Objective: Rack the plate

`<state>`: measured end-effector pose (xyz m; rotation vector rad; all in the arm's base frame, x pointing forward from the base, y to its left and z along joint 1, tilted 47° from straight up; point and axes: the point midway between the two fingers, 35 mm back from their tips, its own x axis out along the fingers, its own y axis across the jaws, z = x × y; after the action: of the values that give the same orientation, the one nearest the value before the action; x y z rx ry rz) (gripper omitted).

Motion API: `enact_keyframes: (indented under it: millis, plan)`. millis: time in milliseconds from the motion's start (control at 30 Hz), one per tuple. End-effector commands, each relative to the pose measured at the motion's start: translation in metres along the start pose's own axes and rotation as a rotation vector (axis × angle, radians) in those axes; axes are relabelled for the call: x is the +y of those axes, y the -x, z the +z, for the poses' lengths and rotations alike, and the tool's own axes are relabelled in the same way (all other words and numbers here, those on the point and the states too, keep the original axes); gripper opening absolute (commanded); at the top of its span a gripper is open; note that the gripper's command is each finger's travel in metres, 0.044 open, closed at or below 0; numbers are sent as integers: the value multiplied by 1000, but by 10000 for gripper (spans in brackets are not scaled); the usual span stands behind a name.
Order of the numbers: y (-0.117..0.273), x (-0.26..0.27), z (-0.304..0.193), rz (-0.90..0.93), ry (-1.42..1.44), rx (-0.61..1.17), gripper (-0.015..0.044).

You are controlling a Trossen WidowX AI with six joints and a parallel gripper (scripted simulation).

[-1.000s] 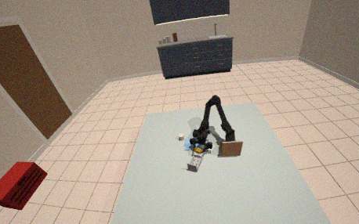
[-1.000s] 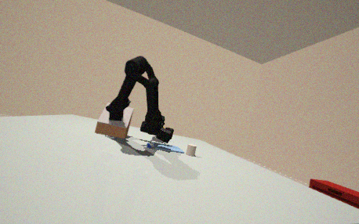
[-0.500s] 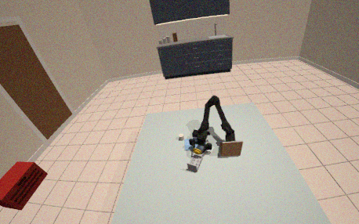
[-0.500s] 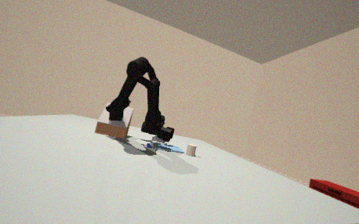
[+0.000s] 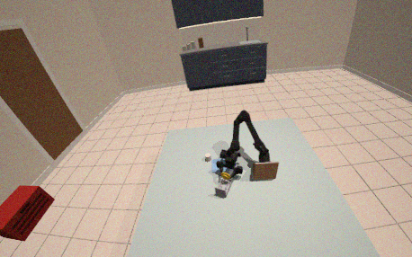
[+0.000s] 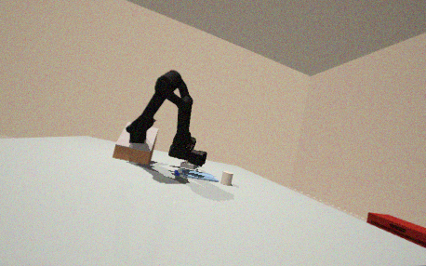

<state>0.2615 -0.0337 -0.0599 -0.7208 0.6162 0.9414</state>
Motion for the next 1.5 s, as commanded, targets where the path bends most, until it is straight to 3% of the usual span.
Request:
enact_keyframes:
  millis: [0, 800, 1300, 1467]
  plan:
    - [-10, 4, 1, 5, -3, -1, 0]
    - [-14, 8, -15, 8, -10, 5, 0]
    - [-14, 7, -15, 8, -5, 5, 394]
    - [-14, 7, -15, 8, -5, 5, 400]
